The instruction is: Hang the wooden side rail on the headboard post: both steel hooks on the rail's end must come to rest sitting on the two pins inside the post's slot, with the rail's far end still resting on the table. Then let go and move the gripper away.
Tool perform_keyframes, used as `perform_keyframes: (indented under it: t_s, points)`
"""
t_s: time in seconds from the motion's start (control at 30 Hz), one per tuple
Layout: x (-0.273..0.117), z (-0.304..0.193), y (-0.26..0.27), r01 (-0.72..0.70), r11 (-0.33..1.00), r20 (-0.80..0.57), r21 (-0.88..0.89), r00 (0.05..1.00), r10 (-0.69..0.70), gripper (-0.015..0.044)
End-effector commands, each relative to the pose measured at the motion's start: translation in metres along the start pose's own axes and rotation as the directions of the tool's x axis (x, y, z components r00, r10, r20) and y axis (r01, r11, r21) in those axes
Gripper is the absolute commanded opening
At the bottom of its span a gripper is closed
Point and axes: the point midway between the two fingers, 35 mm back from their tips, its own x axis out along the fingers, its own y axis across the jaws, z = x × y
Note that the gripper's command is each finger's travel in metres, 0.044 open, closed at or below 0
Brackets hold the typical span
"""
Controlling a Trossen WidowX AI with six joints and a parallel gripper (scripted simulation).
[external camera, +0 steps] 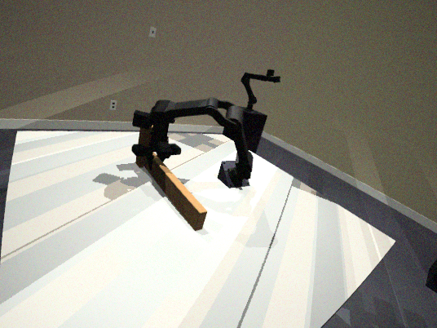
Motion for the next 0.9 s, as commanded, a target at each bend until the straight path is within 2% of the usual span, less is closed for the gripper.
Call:
perform_keyframes:
  t_s: [0.0,0.87]
  points:
    - [-0.0013,-0.0027,0.0002,0.004,1.0,-0.008,0.004,1.0,-0.004,0.0]
    - [0.0029,-0.0027,0.0002,0.004,1.0,-0.008,0.004,1.0,-0.004,0.0]
